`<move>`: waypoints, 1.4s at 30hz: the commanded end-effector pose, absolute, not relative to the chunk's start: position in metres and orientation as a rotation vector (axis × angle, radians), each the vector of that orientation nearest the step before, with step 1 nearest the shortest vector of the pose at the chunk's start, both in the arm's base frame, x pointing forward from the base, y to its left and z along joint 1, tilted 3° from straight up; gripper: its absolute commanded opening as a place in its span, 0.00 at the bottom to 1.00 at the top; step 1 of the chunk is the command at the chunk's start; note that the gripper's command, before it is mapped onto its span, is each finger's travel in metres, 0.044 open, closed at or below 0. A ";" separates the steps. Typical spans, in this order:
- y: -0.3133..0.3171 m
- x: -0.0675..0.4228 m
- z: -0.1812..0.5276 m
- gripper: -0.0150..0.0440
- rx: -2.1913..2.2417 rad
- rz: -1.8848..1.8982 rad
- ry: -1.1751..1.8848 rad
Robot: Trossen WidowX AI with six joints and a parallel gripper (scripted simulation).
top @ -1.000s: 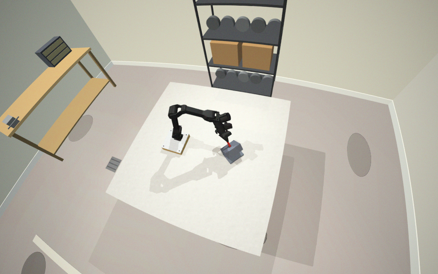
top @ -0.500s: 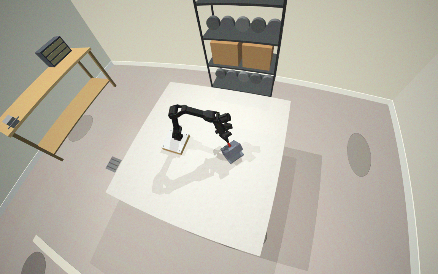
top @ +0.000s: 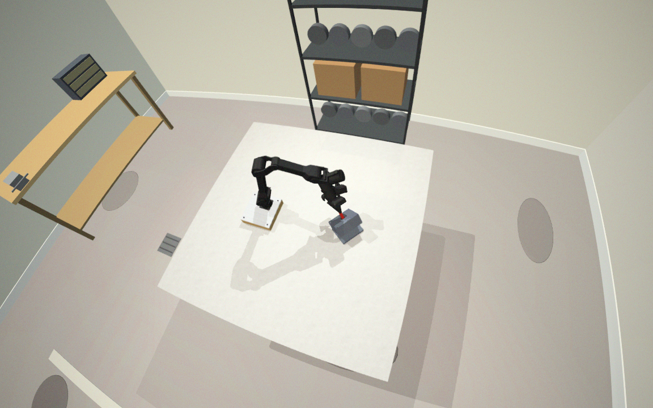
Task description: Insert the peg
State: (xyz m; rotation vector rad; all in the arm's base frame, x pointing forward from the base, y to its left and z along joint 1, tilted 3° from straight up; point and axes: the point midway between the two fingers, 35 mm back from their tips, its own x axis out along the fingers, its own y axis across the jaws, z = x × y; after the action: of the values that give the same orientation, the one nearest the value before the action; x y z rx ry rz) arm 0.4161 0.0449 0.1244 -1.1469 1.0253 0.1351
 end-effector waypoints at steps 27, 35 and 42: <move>0.038 0.424 0.115 0.25 -1.152 0.136 1.027; 0.037 0.425 0.112 0.25 -1.152 0.136 1.027; 0.038 0.425 0.113 0.25 -1.147 0.136 1.024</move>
State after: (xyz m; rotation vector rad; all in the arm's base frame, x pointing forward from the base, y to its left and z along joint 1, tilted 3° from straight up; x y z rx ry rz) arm 0.4248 0.0375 0.1124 -1.1469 1.0243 0.1362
